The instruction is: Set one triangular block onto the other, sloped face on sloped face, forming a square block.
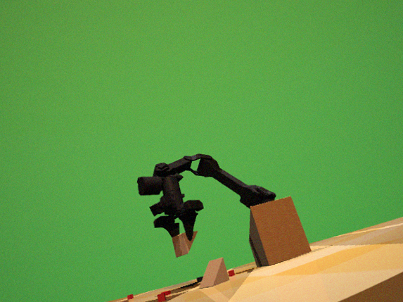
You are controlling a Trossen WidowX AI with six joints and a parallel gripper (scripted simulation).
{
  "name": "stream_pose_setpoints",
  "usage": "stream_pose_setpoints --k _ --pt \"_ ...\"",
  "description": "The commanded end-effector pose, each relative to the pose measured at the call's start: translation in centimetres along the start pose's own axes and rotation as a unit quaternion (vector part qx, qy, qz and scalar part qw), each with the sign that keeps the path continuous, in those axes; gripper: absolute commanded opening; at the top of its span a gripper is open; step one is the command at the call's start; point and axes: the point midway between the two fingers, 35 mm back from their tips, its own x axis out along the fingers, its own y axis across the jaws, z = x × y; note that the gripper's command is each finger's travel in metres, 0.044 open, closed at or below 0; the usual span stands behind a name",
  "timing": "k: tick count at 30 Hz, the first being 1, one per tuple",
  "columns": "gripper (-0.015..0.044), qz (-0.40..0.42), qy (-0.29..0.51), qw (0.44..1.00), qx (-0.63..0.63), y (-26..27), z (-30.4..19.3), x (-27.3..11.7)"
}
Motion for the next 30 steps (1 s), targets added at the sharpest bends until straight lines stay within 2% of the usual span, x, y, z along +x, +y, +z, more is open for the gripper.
stream_pose_setpoints --k 1,23,30 --pt "0.0000 0.003 -0.002 1.000 -0.005 1.4 1.4 -0.6" --pt "0.0000 -0.001 0.004 1.000 0.017 9.0 8.0 -2.7" --pt "0.0000 -0.001 0.005 1.000 0.020 9.6 8.2 -2.2"
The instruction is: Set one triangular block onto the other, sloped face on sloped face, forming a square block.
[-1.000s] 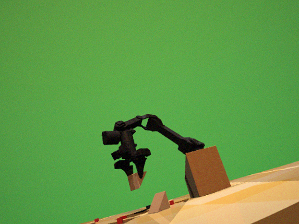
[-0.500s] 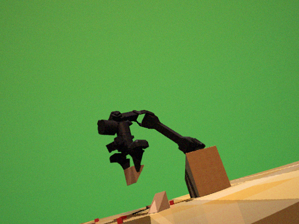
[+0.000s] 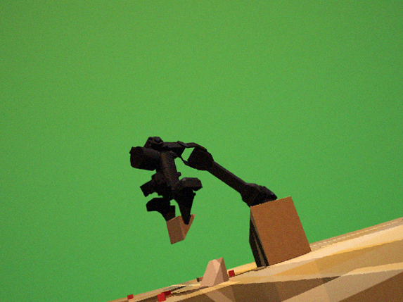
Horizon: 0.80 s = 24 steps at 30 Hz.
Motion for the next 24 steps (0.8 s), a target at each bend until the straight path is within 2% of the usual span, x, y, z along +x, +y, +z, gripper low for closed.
stream_pose_setpoints --k 1,17,24 --pt "0.0000 0.002 0.002 1.000 0.005 0.1 0.0 0.9" --pt "0.0000 0.001 0.003 1.000 0.005 0.0 -2.6 6.8" --pt "0.0000 0.001 0.003 1.000 0.005 0.0 -3.2 7.9"
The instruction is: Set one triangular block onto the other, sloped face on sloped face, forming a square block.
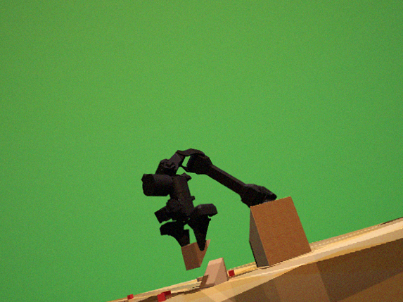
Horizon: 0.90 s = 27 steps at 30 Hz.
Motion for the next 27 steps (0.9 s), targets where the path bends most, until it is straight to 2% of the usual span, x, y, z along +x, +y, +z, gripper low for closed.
stream_pose_setpoints --k 1,6,27 --pt "0.0000 -0.002 0.001 1.000 -0.001 -0.1 -0.6 1.0" --pt "0.0000 -0.002 0.002 1.000 -0.001 -0.1 -1.4 2.9" --pt "0.0000 0.000 -0.005 1.000 0.002 0.0 -1.6 3.6"
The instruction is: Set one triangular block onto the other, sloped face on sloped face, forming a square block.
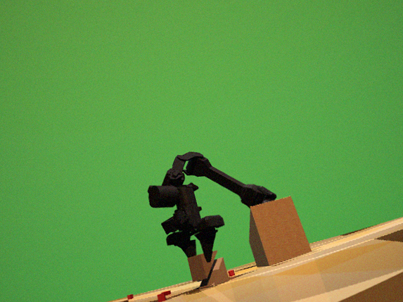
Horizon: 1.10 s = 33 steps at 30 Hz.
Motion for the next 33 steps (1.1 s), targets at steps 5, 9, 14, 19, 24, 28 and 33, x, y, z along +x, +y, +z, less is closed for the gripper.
stream_pose_setpoints --k 5,9,14,19,24,28,33 --pt "0.0000 -0.002 0.004 1.000 -0.002 -0.1 -0.5 0.7" --pt "0.0000 -0.002 0.004 1.000 -0.002 -0.1 -0.6 0.9" --pt "0.0000 -0.002 0.004 1.000 -0.002 0.0 -0.7 1.3" --pt "0.0000 -0.001 0.004 1.000 -0.002 0.0 -0.9 1.6" --pt "0.0000 -0.001 0.004 1.000 -0.002 0.0 -1.0 1.8" --pt "0.0000 -0.001 0.004 1.000 -0.002 0.0 -1.1 1.9" --pt "0.0000 -0.001 0.004 1.000 -0.002 0.0 -1.0 1.9"
